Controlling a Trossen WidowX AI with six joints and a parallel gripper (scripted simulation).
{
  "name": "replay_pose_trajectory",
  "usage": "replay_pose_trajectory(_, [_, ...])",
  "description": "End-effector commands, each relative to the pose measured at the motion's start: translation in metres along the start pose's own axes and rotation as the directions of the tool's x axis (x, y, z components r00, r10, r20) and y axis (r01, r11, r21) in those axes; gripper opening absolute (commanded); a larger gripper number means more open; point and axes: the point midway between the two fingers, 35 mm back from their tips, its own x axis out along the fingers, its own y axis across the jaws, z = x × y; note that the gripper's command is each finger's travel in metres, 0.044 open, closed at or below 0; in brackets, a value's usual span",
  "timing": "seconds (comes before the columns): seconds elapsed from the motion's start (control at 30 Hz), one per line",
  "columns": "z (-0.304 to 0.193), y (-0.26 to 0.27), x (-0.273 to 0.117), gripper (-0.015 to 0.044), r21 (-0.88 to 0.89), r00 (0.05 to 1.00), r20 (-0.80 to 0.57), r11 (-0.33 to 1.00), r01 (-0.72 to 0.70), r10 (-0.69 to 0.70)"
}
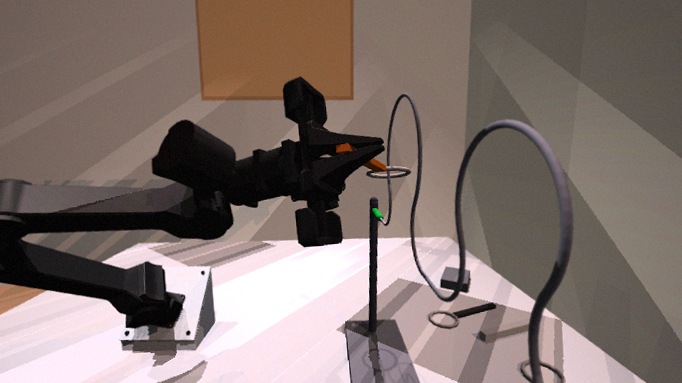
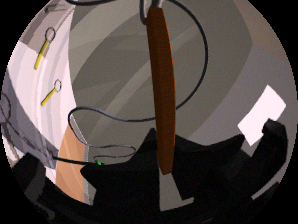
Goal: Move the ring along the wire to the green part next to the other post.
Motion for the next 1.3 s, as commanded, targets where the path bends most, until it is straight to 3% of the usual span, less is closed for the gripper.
replay_pose_trajectory(0.0, [-0.001,-0.003,0.0,-0.015,-0.047,1.0,0.004,0.998,0.031,-0.031])
replay_pose_trajectory(0.63, [-0.004,0.007,0.0,-0.015,-0.112,0.998,0.012,0.991,0.068,-0.067])
replay_pose_trajectory(1.27, [-0.005,0.058,-0.006,-0.015,0.139,0.997,-0.022,0.988,-0.066,0.07])
